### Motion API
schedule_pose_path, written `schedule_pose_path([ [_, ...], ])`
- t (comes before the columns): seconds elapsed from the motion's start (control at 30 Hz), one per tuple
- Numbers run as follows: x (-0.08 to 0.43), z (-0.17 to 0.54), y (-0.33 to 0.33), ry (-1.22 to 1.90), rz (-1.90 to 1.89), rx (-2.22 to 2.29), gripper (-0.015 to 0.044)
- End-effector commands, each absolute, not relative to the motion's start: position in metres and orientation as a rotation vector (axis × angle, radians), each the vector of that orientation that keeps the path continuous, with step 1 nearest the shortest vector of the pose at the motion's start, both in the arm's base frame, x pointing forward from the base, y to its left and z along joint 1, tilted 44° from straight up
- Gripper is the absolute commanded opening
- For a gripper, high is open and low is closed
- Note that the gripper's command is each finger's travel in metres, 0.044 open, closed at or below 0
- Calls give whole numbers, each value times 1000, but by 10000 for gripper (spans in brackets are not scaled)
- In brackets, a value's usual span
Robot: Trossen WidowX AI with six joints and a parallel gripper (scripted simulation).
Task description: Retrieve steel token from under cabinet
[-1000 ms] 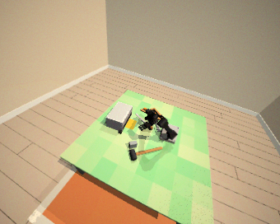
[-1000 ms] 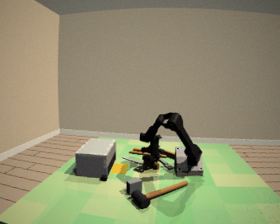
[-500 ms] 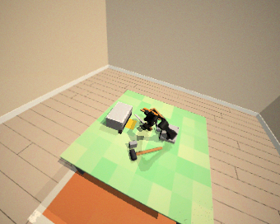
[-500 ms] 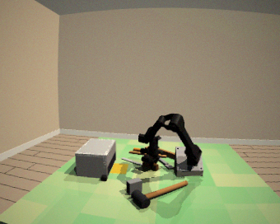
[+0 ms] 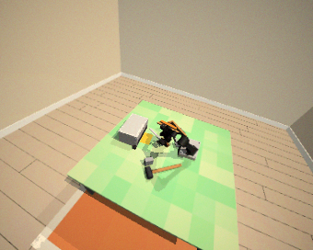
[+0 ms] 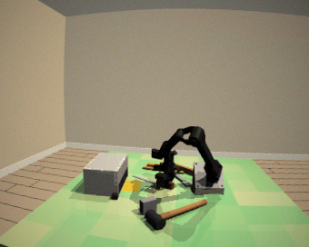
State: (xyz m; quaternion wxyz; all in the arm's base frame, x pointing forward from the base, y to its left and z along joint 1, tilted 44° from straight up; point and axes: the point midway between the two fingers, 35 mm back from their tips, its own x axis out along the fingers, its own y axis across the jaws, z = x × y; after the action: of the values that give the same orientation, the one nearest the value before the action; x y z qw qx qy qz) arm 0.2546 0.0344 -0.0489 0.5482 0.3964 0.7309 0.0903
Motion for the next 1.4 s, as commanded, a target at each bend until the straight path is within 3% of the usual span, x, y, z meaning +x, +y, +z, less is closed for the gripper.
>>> schedule_pose_path([
  [0.0, 256, -44, 38, 1725, 217, 946, 0],
  [1.37, 255, -9, 75, 1726, 218, 948, 0],
])
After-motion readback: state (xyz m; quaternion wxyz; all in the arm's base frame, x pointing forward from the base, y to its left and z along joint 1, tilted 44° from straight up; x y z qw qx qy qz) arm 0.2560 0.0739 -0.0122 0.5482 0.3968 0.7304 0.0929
